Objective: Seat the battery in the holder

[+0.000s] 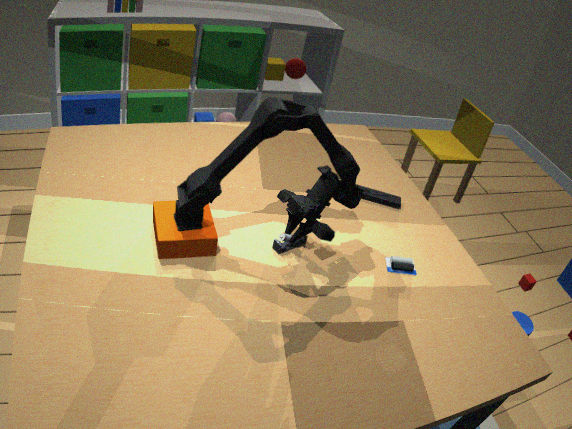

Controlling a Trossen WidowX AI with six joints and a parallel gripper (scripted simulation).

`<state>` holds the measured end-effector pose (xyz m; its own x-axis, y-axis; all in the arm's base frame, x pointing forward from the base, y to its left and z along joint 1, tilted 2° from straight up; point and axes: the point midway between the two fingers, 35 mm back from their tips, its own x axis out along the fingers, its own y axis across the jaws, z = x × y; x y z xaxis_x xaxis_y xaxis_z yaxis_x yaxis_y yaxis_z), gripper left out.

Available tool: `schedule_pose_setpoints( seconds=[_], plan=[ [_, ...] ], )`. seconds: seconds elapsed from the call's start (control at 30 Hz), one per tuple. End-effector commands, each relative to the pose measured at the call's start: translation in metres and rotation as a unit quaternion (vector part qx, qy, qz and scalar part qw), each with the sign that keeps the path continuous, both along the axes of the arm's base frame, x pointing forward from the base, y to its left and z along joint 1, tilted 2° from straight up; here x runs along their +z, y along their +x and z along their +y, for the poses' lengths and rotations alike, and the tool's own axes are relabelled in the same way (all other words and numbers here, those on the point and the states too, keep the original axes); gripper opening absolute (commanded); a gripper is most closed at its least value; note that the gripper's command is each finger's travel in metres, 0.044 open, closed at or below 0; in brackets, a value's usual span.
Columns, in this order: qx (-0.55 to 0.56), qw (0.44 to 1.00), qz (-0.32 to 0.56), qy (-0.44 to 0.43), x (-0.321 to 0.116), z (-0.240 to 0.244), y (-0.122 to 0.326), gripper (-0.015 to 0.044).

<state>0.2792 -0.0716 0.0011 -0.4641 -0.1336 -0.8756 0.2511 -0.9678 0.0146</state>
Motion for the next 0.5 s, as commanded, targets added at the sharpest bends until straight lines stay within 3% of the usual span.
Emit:
schedule_pose_setpoints(
  seconds=[0.0, 0.47],
  plan=[
    [-0.003, 1.000, -0.002, 0.000, -0.0006, 0.0008, 0.0047, 0.0059],
    [-0.003, 1.000, 0.000, 0.001, -0.0008, 0.0032, 0.0139, 0.0059]
  ],
)
